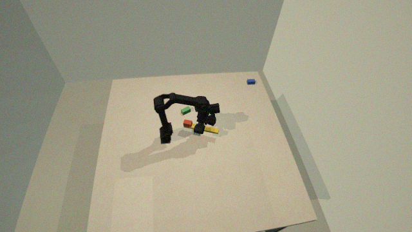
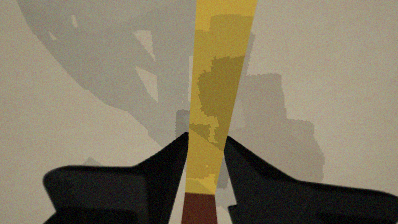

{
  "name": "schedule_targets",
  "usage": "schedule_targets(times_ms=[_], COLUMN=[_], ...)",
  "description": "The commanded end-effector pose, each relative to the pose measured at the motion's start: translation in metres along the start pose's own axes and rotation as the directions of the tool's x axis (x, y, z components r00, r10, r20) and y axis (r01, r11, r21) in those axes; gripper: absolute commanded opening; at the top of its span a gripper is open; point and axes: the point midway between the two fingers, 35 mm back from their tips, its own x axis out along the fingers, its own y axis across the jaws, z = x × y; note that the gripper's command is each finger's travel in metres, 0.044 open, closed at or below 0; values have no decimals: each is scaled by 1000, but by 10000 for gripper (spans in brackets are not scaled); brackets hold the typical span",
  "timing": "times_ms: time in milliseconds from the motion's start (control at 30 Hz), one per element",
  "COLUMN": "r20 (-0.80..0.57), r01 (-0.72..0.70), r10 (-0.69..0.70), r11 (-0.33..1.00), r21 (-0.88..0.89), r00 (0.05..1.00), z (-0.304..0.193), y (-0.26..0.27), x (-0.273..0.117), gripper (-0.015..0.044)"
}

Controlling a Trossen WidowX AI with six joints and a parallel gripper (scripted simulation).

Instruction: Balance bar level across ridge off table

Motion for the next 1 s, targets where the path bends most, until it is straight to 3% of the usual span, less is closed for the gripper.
schedule_targets(times_ms=[0,967], r20=[-1,-1], r01=[2,2], r10=[-2,-2], r11=[1000,1000], r21=[2,2], r00=[1000,1000], z=[0,0], y=[0,0], x=[1,3], gripper=[0,0])
